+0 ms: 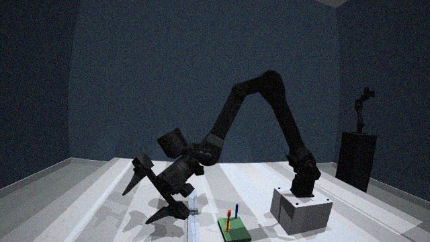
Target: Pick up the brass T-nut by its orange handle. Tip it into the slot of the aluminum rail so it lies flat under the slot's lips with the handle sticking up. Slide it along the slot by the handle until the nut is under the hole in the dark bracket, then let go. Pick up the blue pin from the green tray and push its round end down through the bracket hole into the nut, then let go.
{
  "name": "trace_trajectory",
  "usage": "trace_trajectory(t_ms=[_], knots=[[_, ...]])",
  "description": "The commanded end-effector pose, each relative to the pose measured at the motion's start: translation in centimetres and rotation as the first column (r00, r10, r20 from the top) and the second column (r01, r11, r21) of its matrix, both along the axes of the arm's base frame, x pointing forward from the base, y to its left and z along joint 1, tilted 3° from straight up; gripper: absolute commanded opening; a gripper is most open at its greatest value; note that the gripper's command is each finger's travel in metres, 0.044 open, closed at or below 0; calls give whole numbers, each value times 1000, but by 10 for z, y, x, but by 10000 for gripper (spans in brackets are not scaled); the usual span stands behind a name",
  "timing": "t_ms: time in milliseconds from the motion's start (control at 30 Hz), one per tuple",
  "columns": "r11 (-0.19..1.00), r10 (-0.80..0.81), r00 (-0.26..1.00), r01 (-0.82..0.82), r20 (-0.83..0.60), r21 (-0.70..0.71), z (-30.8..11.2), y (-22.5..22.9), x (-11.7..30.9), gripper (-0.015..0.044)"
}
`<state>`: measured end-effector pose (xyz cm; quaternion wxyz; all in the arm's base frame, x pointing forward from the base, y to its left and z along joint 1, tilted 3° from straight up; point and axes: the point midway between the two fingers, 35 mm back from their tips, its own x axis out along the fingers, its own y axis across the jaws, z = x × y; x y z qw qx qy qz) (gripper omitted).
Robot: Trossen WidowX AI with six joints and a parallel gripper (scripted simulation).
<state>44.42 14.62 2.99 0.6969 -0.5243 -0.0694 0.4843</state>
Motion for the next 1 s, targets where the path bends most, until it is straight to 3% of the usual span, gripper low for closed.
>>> trace_trajectory(t_ms=[0, 100, 200, 333, 433, 600, 767, 967], knots=[[1000, -9, 1000, 9, -17, 5, 0, 0, 0, 426], [987, -127, 960, 147, -250, 62, -3, 3, -4, 440], [934, -261, 812, 349, -522, 74, -6, 5, -11, 440], [796, -386, 487, 606, -784, -15, -9, 7, -26, 440], [642, -426, 191, 752, -884, -147, -11, 7, -40, 440], [316, -385, -282, 855, -879, -412, -10, 2, -69, 440], [89, -314, -514, 821, -798, -564, -6, -4, -91, 440], [-173, -159, -697, 717, -699, -676, 1, -12, -114, 440]])
